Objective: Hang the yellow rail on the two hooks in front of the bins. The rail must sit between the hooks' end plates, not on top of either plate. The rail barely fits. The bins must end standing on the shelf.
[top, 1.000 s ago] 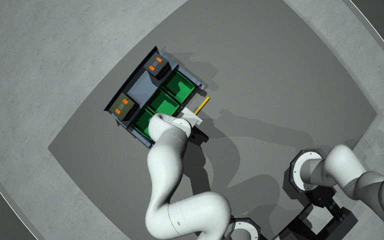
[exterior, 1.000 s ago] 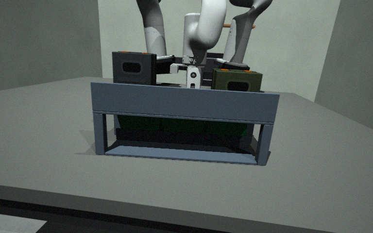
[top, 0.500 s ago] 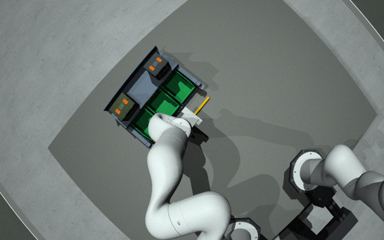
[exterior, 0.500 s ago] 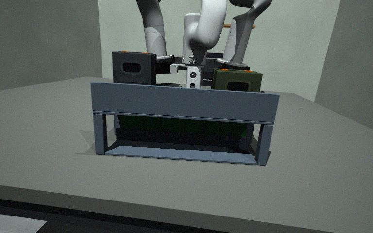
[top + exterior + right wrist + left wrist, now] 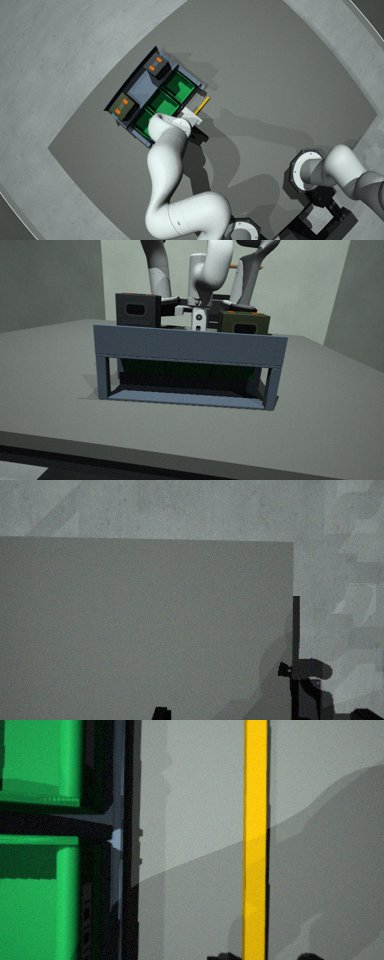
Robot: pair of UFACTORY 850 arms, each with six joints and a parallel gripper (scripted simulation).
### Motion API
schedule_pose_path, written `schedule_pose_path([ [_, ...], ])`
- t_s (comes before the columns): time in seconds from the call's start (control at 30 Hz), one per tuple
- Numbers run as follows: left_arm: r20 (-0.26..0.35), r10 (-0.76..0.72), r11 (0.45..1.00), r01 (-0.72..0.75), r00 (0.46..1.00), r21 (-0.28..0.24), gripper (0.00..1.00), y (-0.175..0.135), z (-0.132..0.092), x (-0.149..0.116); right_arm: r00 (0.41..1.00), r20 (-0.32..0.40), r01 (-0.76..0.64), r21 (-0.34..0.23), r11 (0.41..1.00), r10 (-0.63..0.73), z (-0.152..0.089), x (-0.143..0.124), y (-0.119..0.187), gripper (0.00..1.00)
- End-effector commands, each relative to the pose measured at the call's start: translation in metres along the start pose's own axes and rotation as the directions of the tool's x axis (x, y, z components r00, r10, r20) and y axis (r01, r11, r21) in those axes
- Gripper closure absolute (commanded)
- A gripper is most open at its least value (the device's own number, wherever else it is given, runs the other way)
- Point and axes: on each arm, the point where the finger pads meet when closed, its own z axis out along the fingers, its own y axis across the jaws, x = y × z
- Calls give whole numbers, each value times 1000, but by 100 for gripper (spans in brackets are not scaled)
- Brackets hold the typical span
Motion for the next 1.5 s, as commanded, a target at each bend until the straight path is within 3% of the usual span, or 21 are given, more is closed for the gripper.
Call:
schedule_pose_path([
  [0.0, -1, 0, 1000, 0, 1000, 2, 61, -1, -1, 1, 1000, -2, 0, 0, 1000, 0, -1, 0, 0, 0],
  [1.47, -1, 0, 1000, 0, 1000, 2, 61, -1, 11, 1, 1000, -2, 0, 0, 1000, 0, -1, 0, 0, 0],
])
